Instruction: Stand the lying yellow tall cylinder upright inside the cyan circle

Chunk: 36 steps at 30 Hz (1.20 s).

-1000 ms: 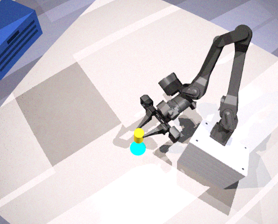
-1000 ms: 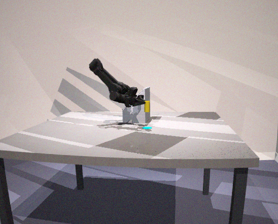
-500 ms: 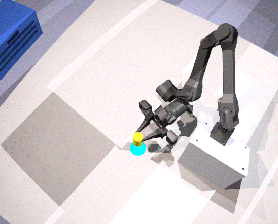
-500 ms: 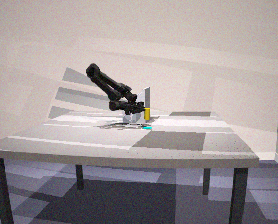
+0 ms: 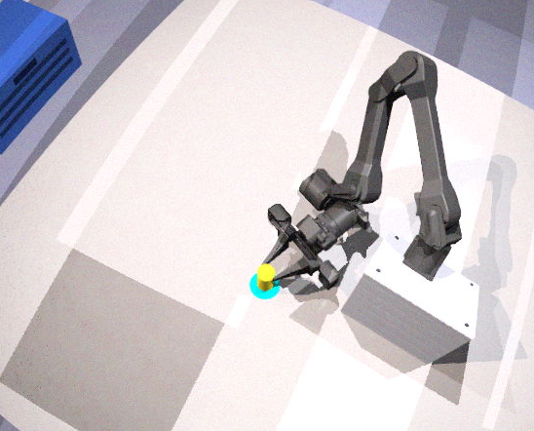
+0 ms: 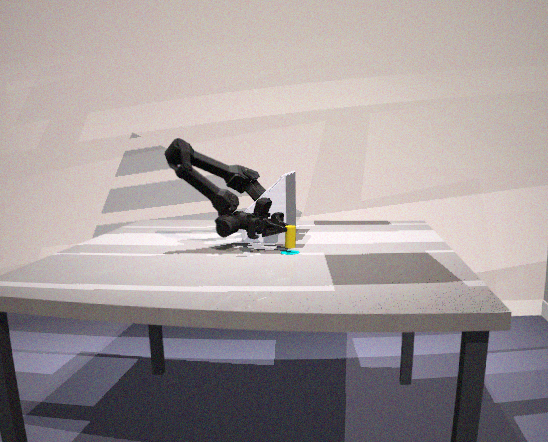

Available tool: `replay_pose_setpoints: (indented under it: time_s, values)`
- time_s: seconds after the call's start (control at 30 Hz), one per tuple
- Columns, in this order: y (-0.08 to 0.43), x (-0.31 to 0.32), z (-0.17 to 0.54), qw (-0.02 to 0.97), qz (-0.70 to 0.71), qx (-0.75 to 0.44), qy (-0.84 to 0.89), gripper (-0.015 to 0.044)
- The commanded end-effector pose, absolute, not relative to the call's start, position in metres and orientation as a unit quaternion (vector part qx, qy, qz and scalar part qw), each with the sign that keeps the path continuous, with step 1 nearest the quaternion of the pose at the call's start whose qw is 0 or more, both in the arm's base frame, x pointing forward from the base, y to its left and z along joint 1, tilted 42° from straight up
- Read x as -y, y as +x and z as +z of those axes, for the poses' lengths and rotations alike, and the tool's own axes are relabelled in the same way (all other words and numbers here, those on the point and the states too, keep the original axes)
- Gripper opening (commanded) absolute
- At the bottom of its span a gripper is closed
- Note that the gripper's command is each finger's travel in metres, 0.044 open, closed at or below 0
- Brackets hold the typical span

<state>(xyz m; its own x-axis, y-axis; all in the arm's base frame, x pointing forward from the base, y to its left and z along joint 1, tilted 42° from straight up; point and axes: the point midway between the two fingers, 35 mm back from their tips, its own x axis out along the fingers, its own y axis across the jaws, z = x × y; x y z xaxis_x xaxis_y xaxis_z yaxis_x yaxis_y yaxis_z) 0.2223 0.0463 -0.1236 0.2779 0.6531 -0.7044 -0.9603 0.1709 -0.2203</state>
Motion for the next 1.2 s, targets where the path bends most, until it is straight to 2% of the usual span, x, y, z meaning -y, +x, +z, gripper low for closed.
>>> replay_pose_setpoints:
  time_s: [0.0,0.4,0.77,1.17]
  values:
    - [0.224,-0.037,-0.132,0.729,0.552,-0.234,-0.329,0.0105]
    - [0.224,-0.035,-0.134,0.729,0.552,-0.235,-0.329,0.0105]
    - [0.224,-0.035,-0.134,0.729,0.552,-0.235,-0.329,0.0394]
    - [0.228,-0.058,-0.108,0.727,0.553,-0.236,-0.332,0.04]
